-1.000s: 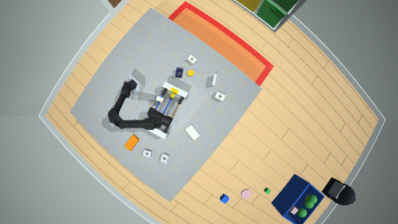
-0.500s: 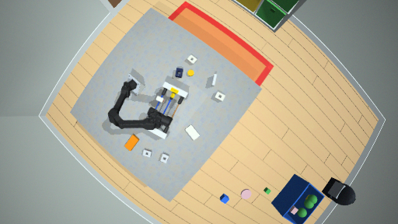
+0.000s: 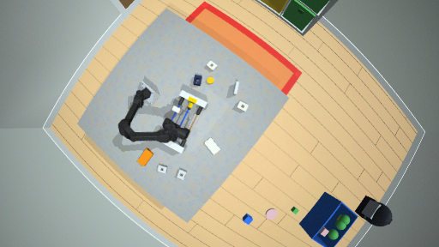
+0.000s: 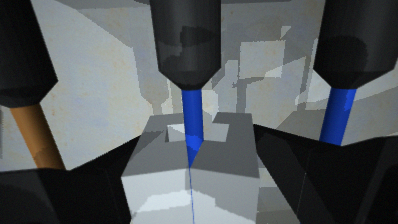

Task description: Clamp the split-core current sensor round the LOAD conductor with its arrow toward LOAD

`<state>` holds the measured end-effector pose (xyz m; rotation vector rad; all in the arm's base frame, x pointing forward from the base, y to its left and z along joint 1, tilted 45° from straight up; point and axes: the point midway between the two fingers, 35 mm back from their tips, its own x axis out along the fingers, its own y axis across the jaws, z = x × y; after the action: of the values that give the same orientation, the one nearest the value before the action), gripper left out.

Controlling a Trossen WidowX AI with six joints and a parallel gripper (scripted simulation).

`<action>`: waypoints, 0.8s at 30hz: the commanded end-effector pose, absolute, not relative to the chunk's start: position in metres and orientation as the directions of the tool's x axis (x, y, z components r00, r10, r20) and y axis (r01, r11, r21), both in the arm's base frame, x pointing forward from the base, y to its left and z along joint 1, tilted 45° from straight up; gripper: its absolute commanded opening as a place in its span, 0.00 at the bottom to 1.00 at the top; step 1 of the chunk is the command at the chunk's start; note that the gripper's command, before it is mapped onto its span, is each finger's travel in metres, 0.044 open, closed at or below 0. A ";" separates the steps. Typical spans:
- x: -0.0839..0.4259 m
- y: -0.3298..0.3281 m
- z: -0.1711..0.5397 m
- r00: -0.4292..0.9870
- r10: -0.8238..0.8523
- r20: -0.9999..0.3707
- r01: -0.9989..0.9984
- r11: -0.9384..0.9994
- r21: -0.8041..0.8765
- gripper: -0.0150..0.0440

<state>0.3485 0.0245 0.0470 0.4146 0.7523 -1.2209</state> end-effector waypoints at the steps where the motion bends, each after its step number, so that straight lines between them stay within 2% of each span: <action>1: 0.348 0.028 0.050 0.205 -0.663 -0.720 0.933 0.354 -0.060 0.25; 10: 0.347 0.035 0.057 0.360 -0.598 -0.717 0.885 0.462 0.058 0.25; 24: 0.347 0.035 0.058 0.362 -0.596 -0.716 0.884 0.464 0.061 0.25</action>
<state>0.3449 0.0325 0.0480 0.4786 0.7082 -1.0224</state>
